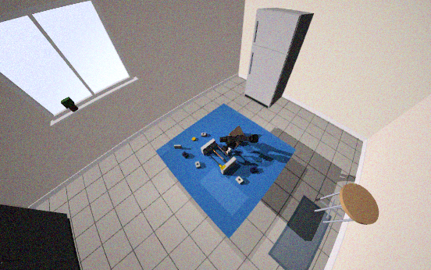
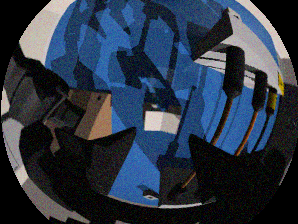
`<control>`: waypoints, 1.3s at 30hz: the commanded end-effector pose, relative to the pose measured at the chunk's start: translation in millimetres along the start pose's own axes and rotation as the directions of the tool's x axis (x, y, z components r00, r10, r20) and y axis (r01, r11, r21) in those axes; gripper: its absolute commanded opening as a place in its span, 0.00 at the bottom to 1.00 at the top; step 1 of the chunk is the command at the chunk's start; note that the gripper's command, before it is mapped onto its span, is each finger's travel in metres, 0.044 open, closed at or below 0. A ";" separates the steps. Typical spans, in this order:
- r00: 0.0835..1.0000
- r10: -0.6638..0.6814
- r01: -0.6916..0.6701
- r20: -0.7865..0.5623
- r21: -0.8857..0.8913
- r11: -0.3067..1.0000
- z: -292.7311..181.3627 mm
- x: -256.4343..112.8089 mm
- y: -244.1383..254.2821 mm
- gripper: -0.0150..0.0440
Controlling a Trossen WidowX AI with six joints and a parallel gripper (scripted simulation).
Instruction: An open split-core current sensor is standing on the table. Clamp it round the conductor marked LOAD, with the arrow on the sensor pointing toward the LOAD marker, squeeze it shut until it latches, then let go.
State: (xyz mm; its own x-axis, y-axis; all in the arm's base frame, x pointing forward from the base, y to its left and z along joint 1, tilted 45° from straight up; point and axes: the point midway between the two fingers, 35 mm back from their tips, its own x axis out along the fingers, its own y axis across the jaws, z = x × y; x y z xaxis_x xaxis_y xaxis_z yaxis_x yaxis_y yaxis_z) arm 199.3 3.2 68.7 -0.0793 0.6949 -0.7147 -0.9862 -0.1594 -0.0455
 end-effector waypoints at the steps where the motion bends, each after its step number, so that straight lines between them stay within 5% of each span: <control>1: 1.000 -0.001 0.001 0.006 0.002 1.000 1.0 6.8 -0.3 0.80; 22: 1.000 -0.001 0.001 0.010 0.001 1.000 2.3 39.5 1.2 0.80; 39: 1.000 0.001 -0.001 0.004 -0.001 1.000 0.9 35.7 1.0 0.60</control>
State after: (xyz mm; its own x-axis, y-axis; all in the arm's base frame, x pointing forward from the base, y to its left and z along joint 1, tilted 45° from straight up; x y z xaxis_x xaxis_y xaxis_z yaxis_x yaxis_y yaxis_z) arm 195.4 28.7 43.7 -0.0808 0.6977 -0.7118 -0.9862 -0.1597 -0.0446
